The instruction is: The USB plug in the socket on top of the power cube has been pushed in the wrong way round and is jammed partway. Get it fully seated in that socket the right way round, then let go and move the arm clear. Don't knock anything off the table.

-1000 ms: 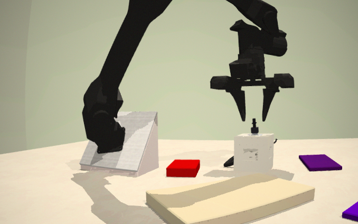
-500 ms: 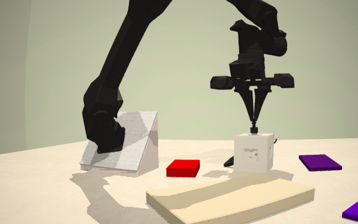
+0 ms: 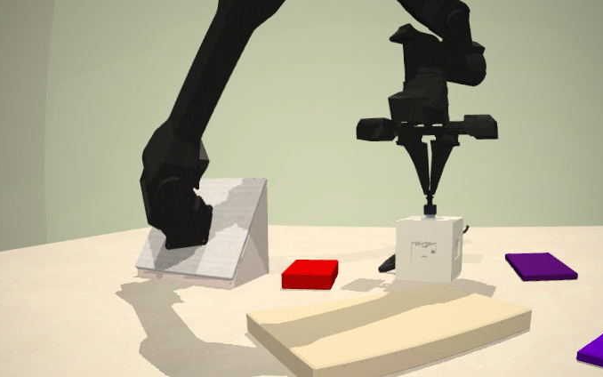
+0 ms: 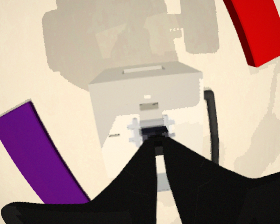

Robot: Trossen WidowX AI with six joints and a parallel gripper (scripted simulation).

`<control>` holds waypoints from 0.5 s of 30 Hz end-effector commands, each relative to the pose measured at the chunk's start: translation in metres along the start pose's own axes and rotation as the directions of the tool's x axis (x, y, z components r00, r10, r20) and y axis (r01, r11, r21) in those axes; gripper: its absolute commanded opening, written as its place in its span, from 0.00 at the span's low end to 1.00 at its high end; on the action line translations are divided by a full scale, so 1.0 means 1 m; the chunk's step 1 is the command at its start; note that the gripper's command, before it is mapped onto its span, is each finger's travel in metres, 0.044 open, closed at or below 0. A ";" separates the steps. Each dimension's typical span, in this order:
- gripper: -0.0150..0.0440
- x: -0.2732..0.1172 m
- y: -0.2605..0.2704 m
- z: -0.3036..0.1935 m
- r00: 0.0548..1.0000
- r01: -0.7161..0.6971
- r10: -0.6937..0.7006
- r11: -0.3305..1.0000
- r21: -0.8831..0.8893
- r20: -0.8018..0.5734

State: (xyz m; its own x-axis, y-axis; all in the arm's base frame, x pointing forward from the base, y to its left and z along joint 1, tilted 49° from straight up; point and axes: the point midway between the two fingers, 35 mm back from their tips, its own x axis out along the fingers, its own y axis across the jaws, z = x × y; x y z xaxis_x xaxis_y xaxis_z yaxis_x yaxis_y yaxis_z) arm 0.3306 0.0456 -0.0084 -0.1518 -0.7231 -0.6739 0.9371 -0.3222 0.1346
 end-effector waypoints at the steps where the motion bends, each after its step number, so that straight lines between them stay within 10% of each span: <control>1: 0.25 -0.003 0.000 0.000 1.000 0.001 -0.001 1.000 0.002 -0.001; 15: 0.25 -0.012 0.000 0.000 1.000 0.001 -0.001 1.000 0.002 -0.001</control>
State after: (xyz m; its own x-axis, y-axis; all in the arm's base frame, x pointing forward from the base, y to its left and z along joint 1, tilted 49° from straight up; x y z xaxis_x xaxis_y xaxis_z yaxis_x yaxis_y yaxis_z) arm 0.3317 0.0520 -0.0016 -0.1524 -0.7249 -0.6718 0.9379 -0.3203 0.1329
